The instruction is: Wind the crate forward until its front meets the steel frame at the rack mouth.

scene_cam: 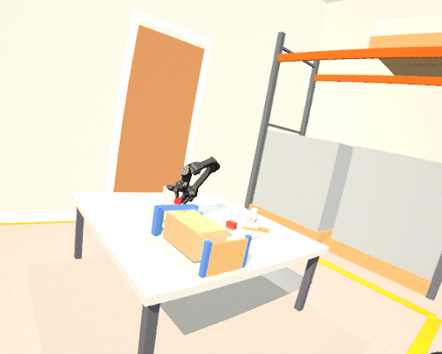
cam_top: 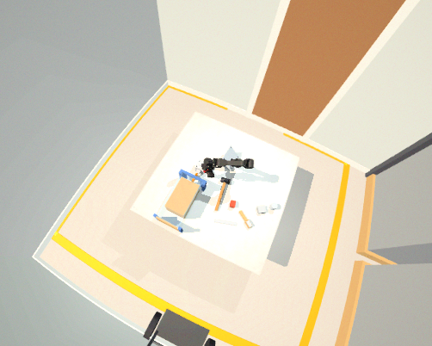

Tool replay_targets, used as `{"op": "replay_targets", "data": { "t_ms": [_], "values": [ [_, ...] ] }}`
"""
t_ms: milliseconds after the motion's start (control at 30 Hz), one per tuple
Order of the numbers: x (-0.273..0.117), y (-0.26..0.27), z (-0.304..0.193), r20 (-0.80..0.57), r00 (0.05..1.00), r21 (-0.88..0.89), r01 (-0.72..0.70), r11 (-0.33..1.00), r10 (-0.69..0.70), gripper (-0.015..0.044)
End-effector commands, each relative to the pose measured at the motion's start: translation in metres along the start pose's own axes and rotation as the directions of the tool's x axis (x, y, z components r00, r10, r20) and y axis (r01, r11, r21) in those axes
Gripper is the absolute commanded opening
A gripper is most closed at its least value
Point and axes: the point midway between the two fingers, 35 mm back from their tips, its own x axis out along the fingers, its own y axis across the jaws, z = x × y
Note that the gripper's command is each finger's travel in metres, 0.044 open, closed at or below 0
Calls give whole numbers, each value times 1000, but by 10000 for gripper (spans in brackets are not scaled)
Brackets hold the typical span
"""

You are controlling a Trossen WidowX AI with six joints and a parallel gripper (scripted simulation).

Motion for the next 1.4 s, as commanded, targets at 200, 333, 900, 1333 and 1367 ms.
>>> {"op": "replay_targets", "data": {
  "t_ms": [200,333,900,1333,1367],
  "values": [
    [-8,-14,-22,-25,1000,21,9,1000,-8,0],
    [-10,-18,-27,-25,1000,21,9,1000,-9,0],
    [-18,-40,-43,-26,1000,21,11,1000,-10,0],
    [-22,-58,-52,-26,1000,22,12,1000,-11,0],
    [-22,-60,-52,-26,1000,22,12,1000,-11,0]
  ]
}}
